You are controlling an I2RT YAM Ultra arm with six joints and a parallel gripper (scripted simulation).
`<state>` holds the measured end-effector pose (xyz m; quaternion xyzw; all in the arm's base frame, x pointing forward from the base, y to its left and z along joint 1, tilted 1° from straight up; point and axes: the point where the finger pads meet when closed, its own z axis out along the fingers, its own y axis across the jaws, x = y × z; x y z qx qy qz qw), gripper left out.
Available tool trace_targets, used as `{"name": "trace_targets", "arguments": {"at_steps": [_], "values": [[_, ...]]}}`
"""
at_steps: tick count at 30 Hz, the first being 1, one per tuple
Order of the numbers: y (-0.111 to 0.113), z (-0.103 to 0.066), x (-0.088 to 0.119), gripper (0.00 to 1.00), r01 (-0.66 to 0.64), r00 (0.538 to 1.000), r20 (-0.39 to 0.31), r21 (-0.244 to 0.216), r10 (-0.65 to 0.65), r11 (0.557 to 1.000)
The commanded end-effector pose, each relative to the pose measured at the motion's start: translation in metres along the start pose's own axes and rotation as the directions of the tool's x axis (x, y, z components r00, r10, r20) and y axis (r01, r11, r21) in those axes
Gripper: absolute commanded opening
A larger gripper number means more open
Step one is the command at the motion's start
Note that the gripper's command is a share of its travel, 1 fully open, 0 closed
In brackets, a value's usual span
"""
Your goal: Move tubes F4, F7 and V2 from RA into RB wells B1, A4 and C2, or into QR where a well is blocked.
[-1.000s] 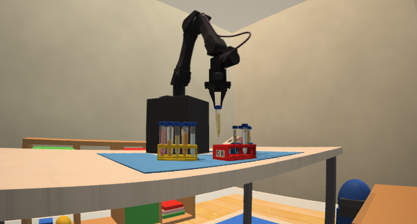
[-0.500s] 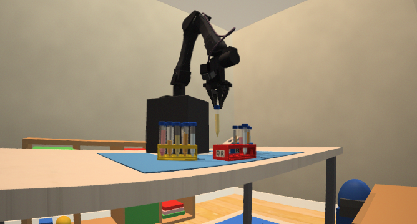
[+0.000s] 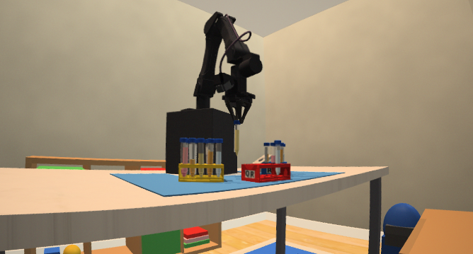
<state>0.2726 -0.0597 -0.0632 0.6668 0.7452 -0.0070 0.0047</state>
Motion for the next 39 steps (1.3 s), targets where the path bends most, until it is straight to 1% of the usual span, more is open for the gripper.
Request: {"name": "trace_targets", "arguments": {"at_steps": [1,12,14,15,16,21,22,23,25,39], "values": [[-0.005,-0.004,-0.01,0.0,0.007,1.0,0.012,-0.026,-0.007,1.0],[-0.031,-0.004,-0.035,0.0,0.007,1.0,0.011,-0.026,-0.007,1.0],[-0.031,-0.004,-0.035,0.0,0.007,1.0,0.011,-0.026,-0.007,1.0],[-0.027,-0.007,-0.041,0.0,0.007,1.0,0.019,-0.04,-0.006,0.999],[-0.036,-0.004,-0.04,0.0,0.007,1.0,0.011,-0.026,-0.007,1.0],[-0.048,-0.004,-0.051,0.0,0.007,1.0,0.012,-0.023,-0.007,1.0],[-0.035,-0.01,-0.061,0.0,0.007,1.0,0.027,-0.044,-0.006,0.999],[-0.038,-0.002,-0.059,0.0,0.007,1.0,0.01,-0.018,-0.007,1.0],[-0.038,-0.002,-0.059,0.0,0.007,1.0,0.003,-0.008,-0.007,1.0],[-0.024,-0.003,-0.074,0.0,0.007,1.0,0.004,-0.008,-0.007,1.0]]}}
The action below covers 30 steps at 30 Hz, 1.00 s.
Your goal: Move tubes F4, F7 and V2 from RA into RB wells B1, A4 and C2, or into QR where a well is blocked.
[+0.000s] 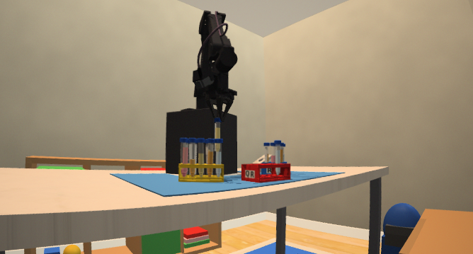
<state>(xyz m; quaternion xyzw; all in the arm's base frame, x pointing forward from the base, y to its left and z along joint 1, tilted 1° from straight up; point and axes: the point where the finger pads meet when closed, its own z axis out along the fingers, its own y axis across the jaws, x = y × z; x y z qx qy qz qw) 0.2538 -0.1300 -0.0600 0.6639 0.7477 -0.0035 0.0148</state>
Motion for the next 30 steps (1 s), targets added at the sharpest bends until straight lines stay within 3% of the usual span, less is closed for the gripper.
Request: {"name": "trace_targets", "arguments": {"at_steps": [1,30], "values": [[0.003,-0.001,-0.007,0.0,0.0,1.0,-0.007,0.01,0.0,1.0],[0.032,0.0,-0.037,0.0,0.0,1.0,-0.006,0.009,0.0,1.0]]}}
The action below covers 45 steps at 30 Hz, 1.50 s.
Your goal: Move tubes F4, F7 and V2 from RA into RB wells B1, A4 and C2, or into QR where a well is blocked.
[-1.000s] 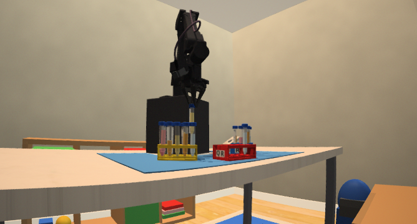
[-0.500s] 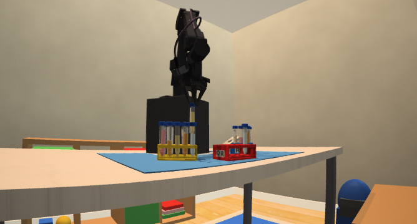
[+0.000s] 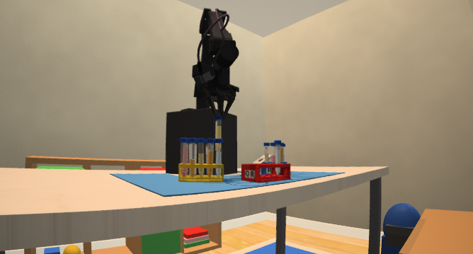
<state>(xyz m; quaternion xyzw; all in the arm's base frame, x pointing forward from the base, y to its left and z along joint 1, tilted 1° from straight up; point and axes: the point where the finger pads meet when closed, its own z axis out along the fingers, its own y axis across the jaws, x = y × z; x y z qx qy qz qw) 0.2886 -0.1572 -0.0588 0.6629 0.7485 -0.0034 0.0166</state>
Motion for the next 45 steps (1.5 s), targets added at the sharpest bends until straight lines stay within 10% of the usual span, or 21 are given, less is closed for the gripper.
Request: {"name": "trace_targets", "arguments": {"at_steps": [1,45], "values": [[0.001,-0.002,-0.002,0.0,0.0,1.0,-0.003,0.004,0.0,1.0],[0.003,0.004,-0.007,0.0,-0.005,1.0,0.007,-0.009,0.005,1.0]]}}
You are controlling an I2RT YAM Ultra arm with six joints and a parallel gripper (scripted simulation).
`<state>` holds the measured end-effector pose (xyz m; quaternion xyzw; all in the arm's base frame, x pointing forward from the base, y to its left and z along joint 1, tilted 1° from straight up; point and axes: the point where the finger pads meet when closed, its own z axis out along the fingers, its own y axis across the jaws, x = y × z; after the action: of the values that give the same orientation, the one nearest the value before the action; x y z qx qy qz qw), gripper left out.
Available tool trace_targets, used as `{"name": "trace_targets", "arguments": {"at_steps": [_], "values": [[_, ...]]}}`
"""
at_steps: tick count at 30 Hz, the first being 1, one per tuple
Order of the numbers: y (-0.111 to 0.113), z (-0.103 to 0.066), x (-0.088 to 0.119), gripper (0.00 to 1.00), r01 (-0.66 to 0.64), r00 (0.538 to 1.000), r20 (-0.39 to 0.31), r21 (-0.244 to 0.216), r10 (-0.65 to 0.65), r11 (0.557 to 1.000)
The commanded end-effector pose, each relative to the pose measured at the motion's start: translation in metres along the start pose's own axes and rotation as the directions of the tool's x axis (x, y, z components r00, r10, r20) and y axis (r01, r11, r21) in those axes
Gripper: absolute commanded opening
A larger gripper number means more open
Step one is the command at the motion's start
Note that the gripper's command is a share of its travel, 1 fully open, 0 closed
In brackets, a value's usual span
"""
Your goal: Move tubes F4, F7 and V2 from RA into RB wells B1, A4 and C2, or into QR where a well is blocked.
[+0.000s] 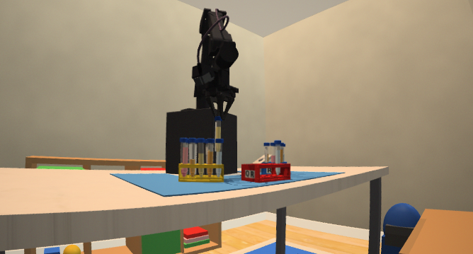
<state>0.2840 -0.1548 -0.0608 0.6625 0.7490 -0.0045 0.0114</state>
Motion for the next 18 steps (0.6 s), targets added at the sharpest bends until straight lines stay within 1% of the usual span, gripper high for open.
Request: {"name": "trace_targets", "arguments": {"at_steps": [1,2,3,4,13,15,18], "values": [[0.007,0.002,-0.01,0.0,-0.006,1.0,0.013,-0.018,0.007,1.0],[0.007,0.002,-0.01,0.0,-0.006,1.0,0.013,-0.018,0.007,1.0],[-0.001,0.006,-0.004,0.0,-0.007,1.0,-0.002,0.003,0.007,1.0],[-0.004,0.008,-0.003,0.0,-0.006,1.0,-0.006,0.009,0.007,1.0],[-0.008,0.013,0.0,0.0,-0.005,1.0,-0.012,0.017,0.006,1.0],[-0.002,0.011,-0.004,0.0,-0.006,1.0,-0.003,0.005,0.006,1.0],[-0.003,0.012,-0.003,0.0,-0.006,1.0,-0.004,0.006,0.006,1.0]]}}
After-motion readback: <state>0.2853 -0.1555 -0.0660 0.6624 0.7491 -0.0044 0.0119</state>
